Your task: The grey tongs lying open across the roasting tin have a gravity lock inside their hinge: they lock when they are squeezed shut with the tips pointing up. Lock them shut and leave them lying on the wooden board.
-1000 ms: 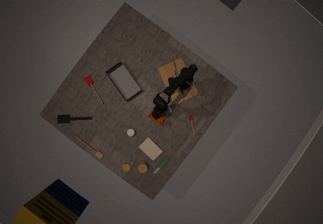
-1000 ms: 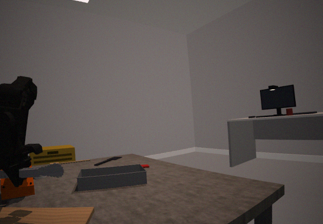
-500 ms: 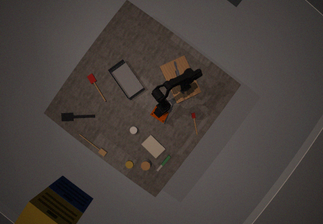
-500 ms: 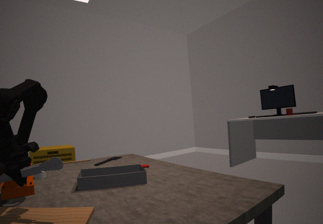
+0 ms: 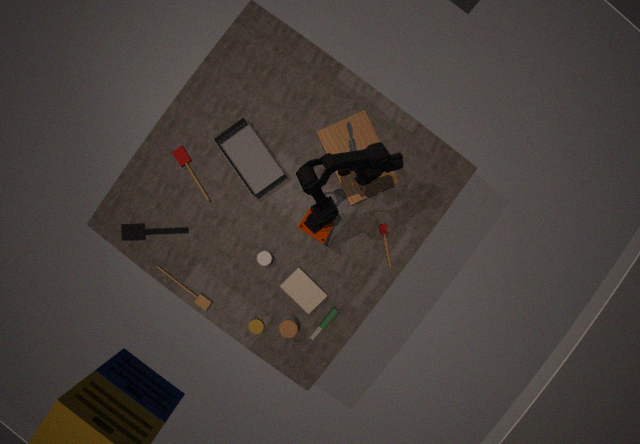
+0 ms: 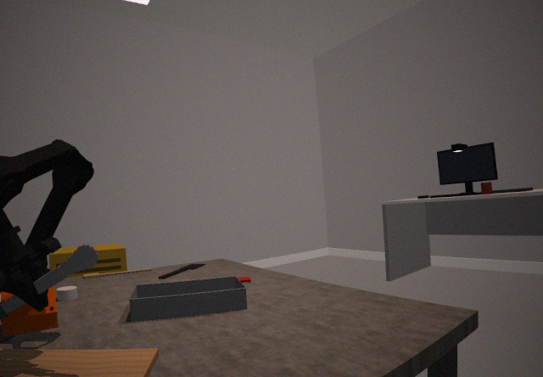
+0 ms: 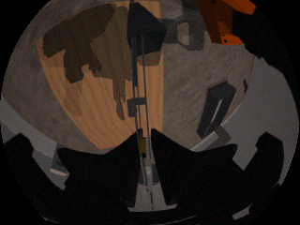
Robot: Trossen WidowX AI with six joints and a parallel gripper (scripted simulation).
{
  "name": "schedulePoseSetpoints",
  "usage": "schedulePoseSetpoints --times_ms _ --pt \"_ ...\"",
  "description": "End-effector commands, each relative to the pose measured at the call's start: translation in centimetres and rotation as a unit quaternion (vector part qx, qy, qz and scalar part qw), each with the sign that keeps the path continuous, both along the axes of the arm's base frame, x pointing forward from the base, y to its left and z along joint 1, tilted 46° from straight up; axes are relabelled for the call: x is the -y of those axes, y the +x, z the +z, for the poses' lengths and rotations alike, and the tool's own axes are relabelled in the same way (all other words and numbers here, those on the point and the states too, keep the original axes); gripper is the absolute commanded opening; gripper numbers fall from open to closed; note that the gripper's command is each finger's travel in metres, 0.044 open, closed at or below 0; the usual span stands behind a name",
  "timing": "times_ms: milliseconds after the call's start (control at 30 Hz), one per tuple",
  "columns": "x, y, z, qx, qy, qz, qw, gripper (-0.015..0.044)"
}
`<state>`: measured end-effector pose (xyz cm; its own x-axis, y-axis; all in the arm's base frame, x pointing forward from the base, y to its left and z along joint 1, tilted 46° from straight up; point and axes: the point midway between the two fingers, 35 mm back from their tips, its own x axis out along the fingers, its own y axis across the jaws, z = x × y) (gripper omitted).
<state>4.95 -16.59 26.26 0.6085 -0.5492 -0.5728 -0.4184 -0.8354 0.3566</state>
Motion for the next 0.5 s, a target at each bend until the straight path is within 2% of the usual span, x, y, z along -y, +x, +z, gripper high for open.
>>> schedulePoseSetpoints --times_ms 0,467 --pt "0.0 0.0 0.4 0.027 -0.026 0.004 0.999 -0.015" --pt "0.6 -1.3 2.3 0.104 -0.146 -0.021 0.984 -0.015"
